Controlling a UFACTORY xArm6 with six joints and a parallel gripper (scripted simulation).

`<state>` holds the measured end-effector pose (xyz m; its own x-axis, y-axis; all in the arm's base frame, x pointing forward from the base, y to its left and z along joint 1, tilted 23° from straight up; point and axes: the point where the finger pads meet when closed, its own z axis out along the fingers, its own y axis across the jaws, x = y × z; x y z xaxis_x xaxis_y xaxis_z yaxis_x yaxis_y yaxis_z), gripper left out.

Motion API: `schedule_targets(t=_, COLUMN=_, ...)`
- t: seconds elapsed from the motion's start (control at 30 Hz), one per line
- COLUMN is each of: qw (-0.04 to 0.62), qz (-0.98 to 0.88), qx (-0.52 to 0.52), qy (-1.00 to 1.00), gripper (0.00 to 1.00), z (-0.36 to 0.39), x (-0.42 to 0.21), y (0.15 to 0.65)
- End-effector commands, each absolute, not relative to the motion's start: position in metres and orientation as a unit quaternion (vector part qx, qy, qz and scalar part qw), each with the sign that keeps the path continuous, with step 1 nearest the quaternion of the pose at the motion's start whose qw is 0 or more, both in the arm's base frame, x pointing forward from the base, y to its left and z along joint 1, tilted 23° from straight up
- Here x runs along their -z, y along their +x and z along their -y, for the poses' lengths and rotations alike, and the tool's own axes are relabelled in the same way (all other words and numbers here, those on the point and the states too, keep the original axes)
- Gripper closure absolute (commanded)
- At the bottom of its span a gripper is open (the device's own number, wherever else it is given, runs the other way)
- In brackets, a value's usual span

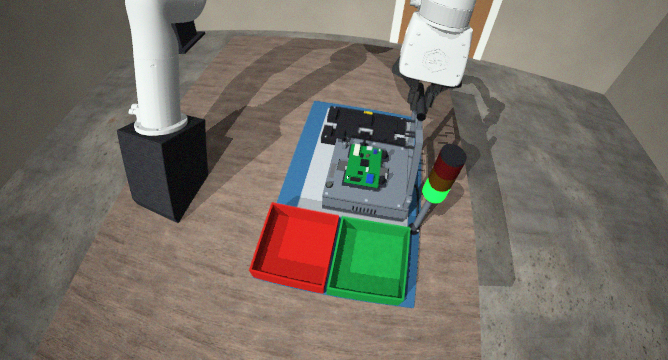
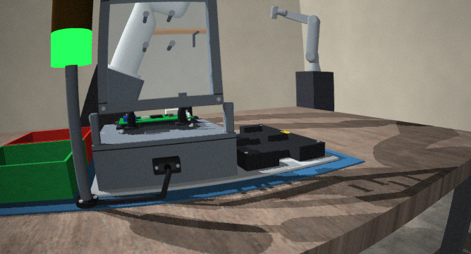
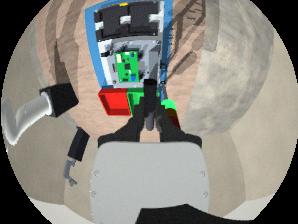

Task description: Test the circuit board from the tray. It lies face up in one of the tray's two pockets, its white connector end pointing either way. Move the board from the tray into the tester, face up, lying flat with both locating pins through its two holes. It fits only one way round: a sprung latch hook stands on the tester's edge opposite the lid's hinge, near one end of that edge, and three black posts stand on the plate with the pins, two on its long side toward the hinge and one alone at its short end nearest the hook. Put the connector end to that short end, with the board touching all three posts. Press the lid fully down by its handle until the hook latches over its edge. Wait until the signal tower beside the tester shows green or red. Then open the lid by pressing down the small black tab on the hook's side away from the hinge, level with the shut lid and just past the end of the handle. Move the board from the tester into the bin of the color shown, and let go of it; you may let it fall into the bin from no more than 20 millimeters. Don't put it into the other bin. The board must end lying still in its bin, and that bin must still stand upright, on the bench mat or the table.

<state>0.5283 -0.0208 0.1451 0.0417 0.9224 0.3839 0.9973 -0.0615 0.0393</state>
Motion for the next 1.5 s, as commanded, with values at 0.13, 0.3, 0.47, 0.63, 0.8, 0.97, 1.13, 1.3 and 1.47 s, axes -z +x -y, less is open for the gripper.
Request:
schedule_targets(t=0.13, qw=0.118, qz=0.674, qx=0.157, qy=-0.712, gripper=1.0, z=0.023, x=-0.149, y=0.548)
schedule_targets(t=0.3, qw=0.118, qz=0.674, qx=0.157, qy=-0.712, gripper=1.0, z=0.024, x=-0.149, y=0.557)
schedule_targets(t=0.47, qw=0.118, qz=0.674, qx=0.157, qy=-0.712, gripper=1.0, z=0.024, x=-0.149, y=0.562)
schedule_targets(t=0.63, qw=0.118, qz=0.674, qx=0.157, qy=-0.712, gripper=1.0, z=0.024, x=-0.149, y=0.568)
schedule_targets(t=0.8, qw=0.118, qz=0.674, qx=0.157, qy=-0.712, gripper=1.0, z=0.024, x=-0.149, y=0.574)
schedule_targets(t=0.97, qw=0.118, qz=0.674, qx=0.157, qy=-0.712, gripper=1.0, z=0.024, x=-0.149, y=0.576)
schedule_targets(t=1.13, qw=0.118, qz=0.674, qx=0.157, qy=-0.712, gripper=1.0, z=0.025, x=-0.149, y=0.58)
schedule_targets(t=1.3, qw=0.118, qz=0.674, qx=0.157, qy=-0.712, gripper=1.0, z=0.025, x=-0.148, y=0.582)
schedule_targets(t=1.47, qw=0.118, qz=0.674, qx=0.157, qy=-0.712, gripper=1.0, z=0.025, x=-0.148, y=0.583)
